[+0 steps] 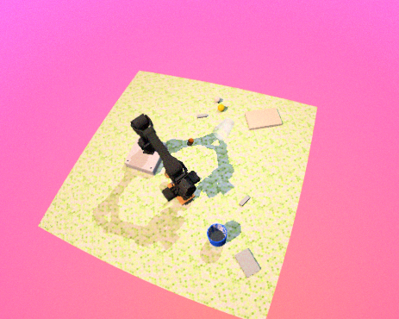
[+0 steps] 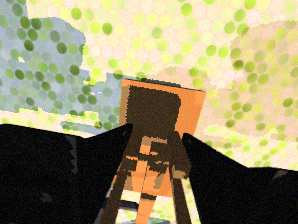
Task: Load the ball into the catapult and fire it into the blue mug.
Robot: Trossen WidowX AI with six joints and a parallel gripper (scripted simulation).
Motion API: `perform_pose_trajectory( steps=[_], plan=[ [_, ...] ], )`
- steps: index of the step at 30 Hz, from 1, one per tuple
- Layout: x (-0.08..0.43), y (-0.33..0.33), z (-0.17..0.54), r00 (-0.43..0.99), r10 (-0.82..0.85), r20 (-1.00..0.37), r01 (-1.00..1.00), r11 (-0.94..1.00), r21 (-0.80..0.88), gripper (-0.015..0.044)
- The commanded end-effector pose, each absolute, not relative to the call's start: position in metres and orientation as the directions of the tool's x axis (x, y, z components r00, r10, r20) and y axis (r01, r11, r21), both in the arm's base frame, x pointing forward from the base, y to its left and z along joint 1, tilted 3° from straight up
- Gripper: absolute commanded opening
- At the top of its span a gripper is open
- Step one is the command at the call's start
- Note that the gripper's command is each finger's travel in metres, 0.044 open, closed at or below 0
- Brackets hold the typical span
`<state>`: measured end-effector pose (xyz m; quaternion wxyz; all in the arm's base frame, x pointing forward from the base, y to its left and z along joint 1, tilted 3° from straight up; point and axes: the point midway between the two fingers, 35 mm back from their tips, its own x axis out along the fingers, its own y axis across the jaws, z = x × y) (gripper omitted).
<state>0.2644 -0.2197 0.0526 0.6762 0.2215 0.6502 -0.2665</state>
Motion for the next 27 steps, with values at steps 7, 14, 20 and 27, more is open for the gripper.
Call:
perform_pose_trajectory(
  steps=[7,14,20,27],
  plan=[
    [0.265,-0.221,0.039,0.020,-0.076,-0.997,0.648,0.760,-0.045,0.0000],
    [0.264,-0.220,0.036,0.012,-0.072,-0.997,0.650,0.759,-0.047,0.0000],
    [0.264,-0.220,0.036,0.012,-0.072,-0.997,0.650,0.759,-0.047,0.0105],
    [0.264,-0.220,0.036,0.012,-0.072,-0.997,0.650,0.759,-0.047,0.0289]
  ],
)
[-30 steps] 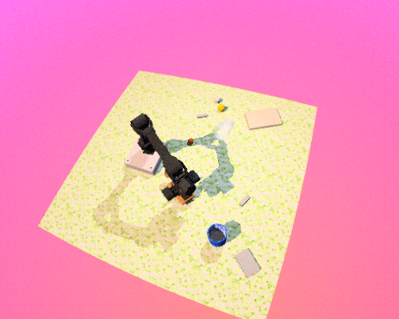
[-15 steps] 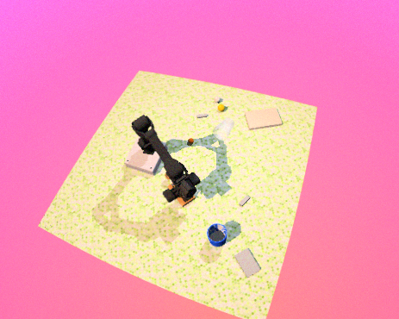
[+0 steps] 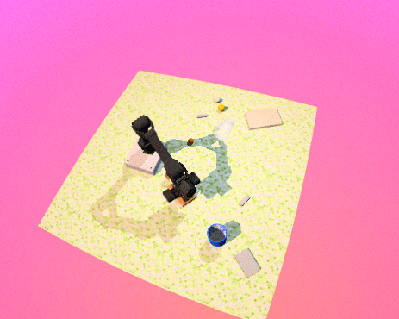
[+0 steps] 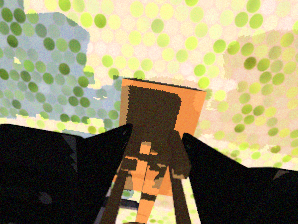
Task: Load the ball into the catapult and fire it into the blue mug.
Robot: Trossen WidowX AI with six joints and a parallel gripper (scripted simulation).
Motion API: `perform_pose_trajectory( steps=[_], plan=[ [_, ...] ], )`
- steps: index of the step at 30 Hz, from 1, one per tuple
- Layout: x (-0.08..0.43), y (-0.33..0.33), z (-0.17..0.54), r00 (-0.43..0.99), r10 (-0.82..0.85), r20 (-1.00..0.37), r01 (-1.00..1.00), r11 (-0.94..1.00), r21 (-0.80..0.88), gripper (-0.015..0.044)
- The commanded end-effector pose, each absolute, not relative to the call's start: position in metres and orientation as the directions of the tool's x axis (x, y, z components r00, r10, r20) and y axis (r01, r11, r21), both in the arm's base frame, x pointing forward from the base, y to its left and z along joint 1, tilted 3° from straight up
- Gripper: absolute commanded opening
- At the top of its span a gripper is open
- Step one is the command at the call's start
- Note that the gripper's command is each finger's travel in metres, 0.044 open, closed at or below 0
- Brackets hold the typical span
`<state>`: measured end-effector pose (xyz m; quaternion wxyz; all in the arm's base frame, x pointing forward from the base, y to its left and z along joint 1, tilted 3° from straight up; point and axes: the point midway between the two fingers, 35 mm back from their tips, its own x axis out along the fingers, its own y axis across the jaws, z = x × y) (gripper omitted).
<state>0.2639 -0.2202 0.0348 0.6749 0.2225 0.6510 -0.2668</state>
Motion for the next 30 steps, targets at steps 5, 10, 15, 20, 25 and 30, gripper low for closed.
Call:
perform_pose_trajectory(
  steps=[5,10,15,20,25,30],
  plan=[
    [0.265,-0.221,0.047,0.012,-0.072,-0.997,0.650,0.759,-0.047,0.0420],
    [0.264,-0.215,0.125,0.012,-0.072,-0.997,0.650,0.759,-0.047,0.0440],
    [0.266,-0.217,0.122,0.021,-0.079,-0.997,0.645,0.762,-0.047,0.0440],
    [0.262,-0.213,0.128,0.020,-0.076,-0.997,0.644,0.763,-0.045,0.0440],
    [0.262,-0.215,0.093,0.020,-0.075,-0.997,0.644,0.764,-0.045,0.0440],
    [0.262,-0.216,0.083,0.020,-0.075,-0.997,0.644,0.764,-0.045,0.0440]
  ],
)
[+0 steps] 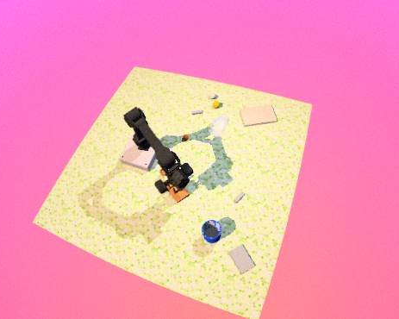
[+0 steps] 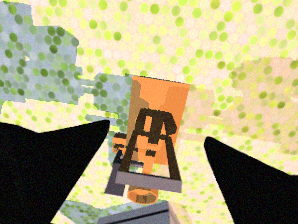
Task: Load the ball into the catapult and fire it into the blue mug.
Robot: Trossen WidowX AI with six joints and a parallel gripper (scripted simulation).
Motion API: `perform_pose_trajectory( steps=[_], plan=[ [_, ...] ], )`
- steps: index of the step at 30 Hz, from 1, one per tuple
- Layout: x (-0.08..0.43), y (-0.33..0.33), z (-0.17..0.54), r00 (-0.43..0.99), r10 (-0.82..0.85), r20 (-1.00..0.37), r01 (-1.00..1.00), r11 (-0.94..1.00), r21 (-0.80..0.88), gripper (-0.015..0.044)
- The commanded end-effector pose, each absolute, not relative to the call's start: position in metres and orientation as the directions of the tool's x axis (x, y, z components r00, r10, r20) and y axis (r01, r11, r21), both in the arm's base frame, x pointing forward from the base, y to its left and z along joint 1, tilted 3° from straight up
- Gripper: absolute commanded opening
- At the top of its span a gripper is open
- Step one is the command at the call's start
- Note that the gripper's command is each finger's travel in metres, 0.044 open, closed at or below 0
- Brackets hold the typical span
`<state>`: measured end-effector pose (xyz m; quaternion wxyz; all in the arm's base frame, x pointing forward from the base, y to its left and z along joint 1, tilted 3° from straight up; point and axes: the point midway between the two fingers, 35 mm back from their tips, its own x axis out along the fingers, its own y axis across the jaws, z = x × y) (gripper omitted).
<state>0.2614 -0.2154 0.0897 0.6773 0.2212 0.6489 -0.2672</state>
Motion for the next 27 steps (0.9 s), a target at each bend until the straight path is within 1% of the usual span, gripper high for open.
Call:
perform_pose_trajectory(
  steps=[1,27],
  plan=[
    [0.262,-0.216,0.083,0.020,-0.075,-0.997,0.644,0.764,-0.045,0.0440],
    [0.263,-0.219,0.042,0.020,-0.075,-0.997,0.644,0.764,-0.045,0.0440]
  ],
)
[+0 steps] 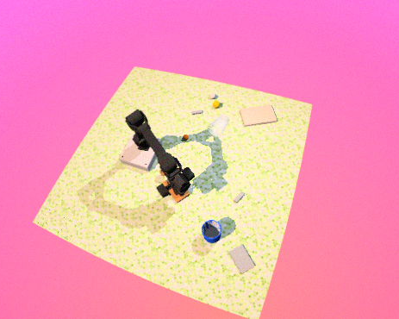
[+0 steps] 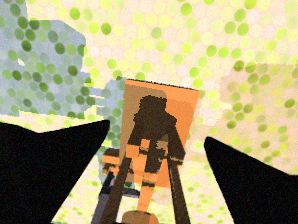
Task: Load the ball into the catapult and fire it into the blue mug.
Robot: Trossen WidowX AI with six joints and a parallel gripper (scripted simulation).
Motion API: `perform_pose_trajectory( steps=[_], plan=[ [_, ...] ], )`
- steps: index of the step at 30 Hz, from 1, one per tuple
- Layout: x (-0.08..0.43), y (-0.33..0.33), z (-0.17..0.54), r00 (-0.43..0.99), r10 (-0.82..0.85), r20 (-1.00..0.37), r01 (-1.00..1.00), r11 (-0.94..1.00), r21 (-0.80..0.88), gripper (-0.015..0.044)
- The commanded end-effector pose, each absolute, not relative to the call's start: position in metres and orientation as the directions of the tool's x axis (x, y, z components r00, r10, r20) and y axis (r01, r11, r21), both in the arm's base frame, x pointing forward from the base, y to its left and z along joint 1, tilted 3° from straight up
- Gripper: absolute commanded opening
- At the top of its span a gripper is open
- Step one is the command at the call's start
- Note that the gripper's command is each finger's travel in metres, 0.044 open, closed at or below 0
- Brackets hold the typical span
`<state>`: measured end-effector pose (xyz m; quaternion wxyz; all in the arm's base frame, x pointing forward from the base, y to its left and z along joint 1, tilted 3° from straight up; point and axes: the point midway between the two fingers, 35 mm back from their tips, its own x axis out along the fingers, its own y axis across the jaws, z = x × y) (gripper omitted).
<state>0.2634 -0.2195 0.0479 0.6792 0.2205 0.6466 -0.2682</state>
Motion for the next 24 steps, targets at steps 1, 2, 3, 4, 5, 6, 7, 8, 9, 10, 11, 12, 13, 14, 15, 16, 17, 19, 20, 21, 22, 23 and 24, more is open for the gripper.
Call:
perform_pose_trajectory(
  steps=[1,2,3,4,5,6,7,8,9,10,11,12,13,14,15,16,17,19,20,21,22,23,24],
  plan=[
    [0.263,-0.219,0.040,0.020,-0.075,-0.997,0.644,0.764,-0.045,0.0440],
    [0.263,-0.219,0.039,0.020,-0.075,-0.997,0.644,0.764,-0.045,0.0440],
    [0.263,-0.219,0.037,0.020,-0.075,-0.997,0.644,0.764,-0.045,0.0440],
    [0.263,-0.219,0.035,0.020,-0.075,-0.997,0.644,0.764,-0.045,0.0440],
    [0.263,-0.219,0.034,0.020,-0.075,-0.997,0.644,0.764,-0.045,0.0440],
    [0.263,-0.219,0.032,0.020,-0.075,-0.997,0.644,0.764,-0.045,0.0440],
    [0.263,-0.219,0.031,0.020,-0.075,-0.997,0.644,0.764,-0.045,0.0440],
    [0.263,-0.219,0.030,0.020,-0.075,-0.997,0.644,0.764,-0.045,0.0440],
    [0.263,-0.219,0.030,0.020,-0.075,-0.997,0.644,0.764,-0.045,0.0440],
    [0.263,-0.220,0.034,0.019,-0.078,-0.997,0.649,0.759,-0.047,0.0414],
    [0.263,-0.220,0.034,0.019,-0.078,-0.997,0.649,0.759,-0.047,0.0387],
    [0.263,-0.220,0.034,0.019,-0.078,-0.997,0.649,0.759,-0.047,0.0361],
    [0.263,-0.220,0.034,0.019,-0.078,-0.997,0.649,0.759,-0.047,0.0335],
    [0.263,-0.220,0.034,0.019,-0.078,-0.997,0.649,0.759,-0.047,0.0309],
    [0.263,-0.220,0.034,0.019,-0.078,-0.997,0.649,0.759,-0.047,0.0282],
    [0.263,-0.220,0.034,0.019,-0.078,-0.997,0.649,0.759,-0.047,0.0256],
    [0.263,-0.220,0.034,0.019,-0.078,-0.997,0.649,0.759,-0.047,0.0230],
    [0.263,-0.220,0.034,0.019,-0.078,-0.997,0.649,0.759,-0.047,0.0177],
    [0.263,-0.220,0.034,0.019,-0.078,-0.997,0.649,0.759,-0.047,0.0151],
    [0.263,-0.220,0.034,0.019,-0.078,-0.997,0.649,0.759,-0.047,0.0145],
    [0.263,-0.220,0.034,0.019,-0.078,-0.997,0.649,0.759,-0.047,0.0138],
    [0.263,-0.220,0.034,0.019,-0.078,-0.997,0.649,0.759,-0.047,0.0131],
    [0.263,-0.220,0.034,0.019,-0.078,-0.997,0.649,0.759,-0.047,0.0125]
  ],
)
